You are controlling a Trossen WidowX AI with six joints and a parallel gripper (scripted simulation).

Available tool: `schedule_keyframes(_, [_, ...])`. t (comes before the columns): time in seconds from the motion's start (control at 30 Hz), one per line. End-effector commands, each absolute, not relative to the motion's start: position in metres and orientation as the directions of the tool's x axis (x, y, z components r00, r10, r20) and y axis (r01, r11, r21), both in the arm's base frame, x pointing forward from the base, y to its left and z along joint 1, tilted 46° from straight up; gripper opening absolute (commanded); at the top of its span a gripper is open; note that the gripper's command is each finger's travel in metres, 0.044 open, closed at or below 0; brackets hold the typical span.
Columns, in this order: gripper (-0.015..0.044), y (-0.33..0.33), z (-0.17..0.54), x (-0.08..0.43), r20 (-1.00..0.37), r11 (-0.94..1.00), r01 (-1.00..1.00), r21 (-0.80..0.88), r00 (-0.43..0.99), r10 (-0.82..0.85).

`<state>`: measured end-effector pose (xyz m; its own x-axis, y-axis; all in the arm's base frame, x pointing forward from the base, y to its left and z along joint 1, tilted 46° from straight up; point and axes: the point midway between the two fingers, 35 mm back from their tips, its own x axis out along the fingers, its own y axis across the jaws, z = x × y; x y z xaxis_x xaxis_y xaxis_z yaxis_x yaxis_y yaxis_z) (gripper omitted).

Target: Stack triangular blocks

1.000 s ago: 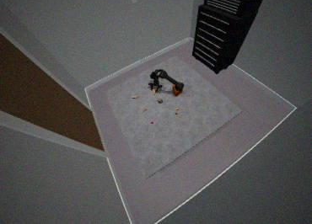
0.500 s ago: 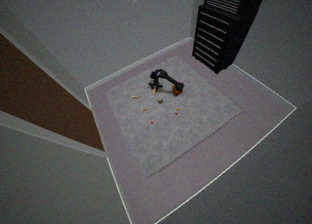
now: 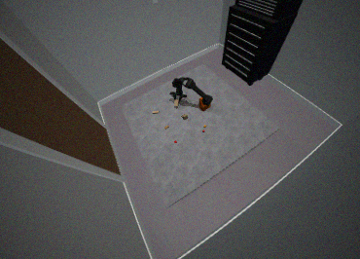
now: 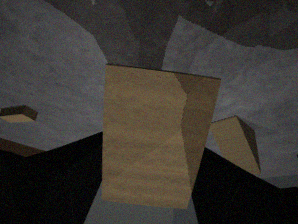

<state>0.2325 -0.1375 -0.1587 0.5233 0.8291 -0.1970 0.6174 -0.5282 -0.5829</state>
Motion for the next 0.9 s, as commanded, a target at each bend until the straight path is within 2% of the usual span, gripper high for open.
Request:
schedule_keyframes(0.0, [0.0, -0.153, -0.143, 0.233, -0.2, -0.533, 0.621, -0.575, 0.524, 0.828])
schedule_keyframes(0.37, [0.0, -0.161, -0.133, 0.232, -0.201, -0.535, 0.632, -0.56, 0.523, 0.828])
schedule_keyframes(0.87, [0.0, -0.157, -0.131, 0.234, -0.258, -0.483, 0.868, -0.118, 0.443, 0.859])
